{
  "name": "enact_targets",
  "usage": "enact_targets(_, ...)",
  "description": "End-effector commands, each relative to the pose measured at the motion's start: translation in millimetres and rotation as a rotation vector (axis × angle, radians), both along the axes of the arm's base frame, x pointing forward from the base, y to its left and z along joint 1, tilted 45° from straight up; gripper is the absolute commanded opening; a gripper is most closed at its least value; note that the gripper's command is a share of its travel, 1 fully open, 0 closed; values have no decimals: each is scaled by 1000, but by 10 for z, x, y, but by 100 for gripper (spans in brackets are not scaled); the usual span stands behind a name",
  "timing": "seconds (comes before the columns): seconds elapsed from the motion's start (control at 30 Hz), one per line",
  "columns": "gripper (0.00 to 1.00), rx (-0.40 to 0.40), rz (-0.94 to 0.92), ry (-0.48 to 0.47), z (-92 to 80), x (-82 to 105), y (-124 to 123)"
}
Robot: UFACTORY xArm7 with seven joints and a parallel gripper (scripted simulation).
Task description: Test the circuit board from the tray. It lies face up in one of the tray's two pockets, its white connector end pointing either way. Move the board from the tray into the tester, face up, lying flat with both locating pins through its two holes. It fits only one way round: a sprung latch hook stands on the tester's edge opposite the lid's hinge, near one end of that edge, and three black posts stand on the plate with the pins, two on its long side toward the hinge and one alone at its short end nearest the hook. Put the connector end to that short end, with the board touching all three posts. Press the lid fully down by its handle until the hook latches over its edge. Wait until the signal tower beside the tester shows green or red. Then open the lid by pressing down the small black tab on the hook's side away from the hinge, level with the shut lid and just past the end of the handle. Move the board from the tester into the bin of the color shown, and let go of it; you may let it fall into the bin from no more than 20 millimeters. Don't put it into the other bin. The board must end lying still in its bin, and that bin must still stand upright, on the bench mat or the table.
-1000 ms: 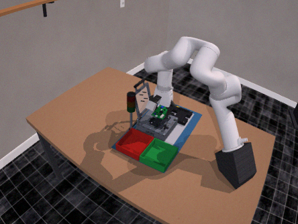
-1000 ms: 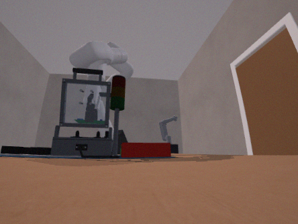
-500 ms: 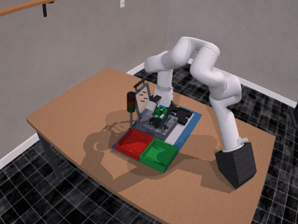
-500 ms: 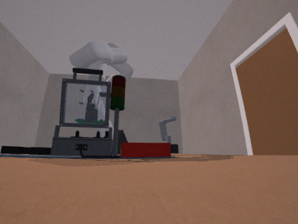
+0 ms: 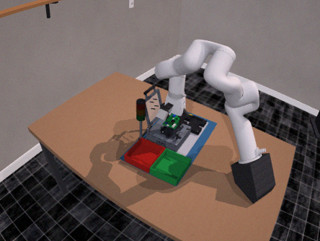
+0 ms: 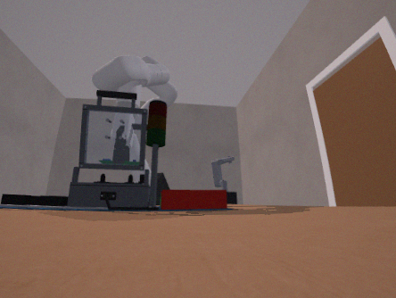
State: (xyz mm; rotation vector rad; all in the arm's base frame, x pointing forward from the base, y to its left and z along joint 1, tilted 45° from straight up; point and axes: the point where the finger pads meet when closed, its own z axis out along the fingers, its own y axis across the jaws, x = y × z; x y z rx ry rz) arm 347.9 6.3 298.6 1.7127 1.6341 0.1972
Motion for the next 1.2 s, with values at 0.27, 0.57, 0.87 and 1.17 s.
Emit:
enact_targets(0.27, 79, 0, 1, -2, -85, 79, -48)
enact_targets(0.57, 79, 0, 1, -2, -204, 177, -113)
enact_targets(0.87, 79, 0, 1, -2, -270, 231, -149)
enact_targets(1.17, 79, 0, 1, -2, -295, 251, -162)
